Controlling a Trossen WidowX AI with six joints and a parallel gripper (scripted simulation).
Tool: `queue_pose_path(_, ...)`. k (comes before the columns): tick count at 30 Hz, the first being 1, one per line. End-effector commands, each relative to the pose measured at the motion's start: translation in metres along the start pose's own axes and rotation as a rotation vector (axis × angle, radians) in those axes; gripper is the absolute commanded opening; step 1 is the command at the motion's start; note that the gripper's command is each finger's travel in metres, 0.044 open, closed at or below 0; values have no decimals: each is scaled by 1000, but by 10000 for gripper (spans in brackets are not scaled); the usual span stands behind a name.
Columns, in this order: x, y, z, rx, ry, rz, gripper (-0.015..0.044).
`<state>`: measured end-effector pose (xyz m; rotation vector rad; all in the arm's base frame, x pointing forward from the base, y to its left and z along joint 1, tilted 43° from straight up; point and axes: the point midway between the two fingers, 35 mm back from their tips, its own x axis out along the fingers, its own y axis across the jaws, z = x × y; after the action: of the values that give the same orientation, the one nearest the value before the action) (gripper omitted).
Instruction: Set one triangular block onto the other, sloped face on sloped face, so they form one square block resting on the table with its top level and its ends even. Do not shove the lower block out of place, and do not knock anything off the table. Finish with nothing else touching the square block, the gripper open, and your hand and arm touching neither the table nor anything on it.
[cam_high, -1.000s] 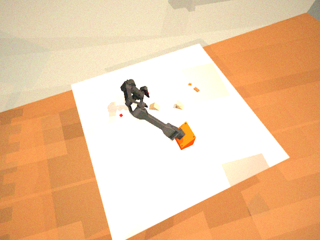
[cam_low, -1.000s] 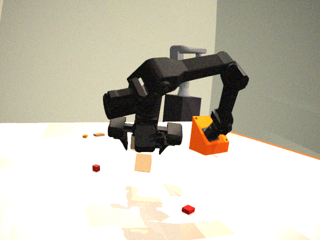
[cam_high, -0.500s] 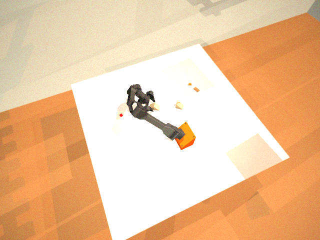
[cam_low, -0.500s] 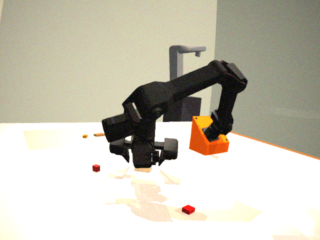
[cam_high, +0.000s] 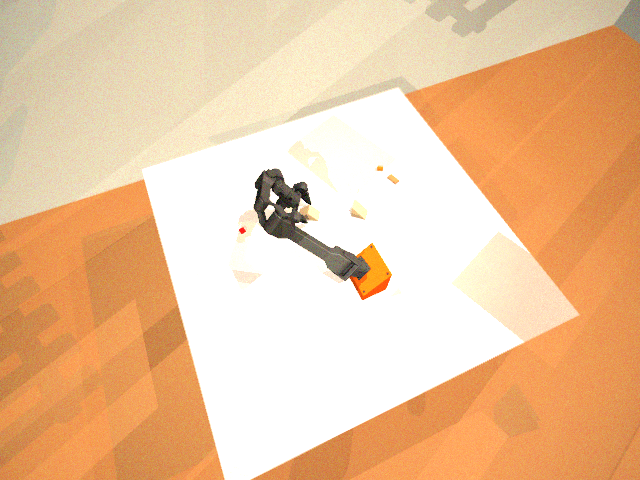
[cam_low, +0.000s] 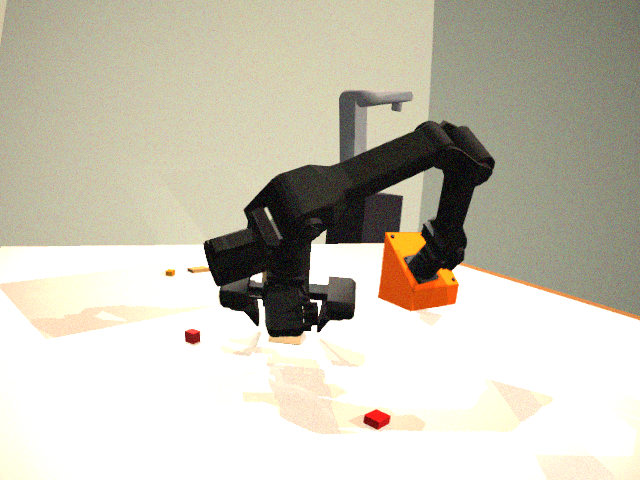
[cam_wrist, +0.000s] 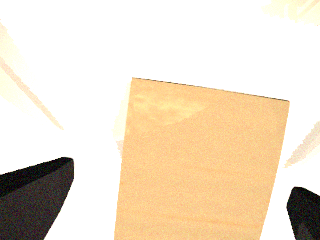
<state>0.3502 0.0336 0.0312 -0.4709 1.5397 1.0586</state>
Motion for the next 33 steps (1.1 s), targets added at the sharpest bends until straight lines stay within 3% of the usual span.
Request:
queue_pose_path(1, 0, -1, -1, 3, 4, -4, 440)
queue_pose_path(29, 0, -1, -1, 3, 4, -4, 440)
queue_pose_path(33, 0, 0, 0, 0, 0, 0, 335)
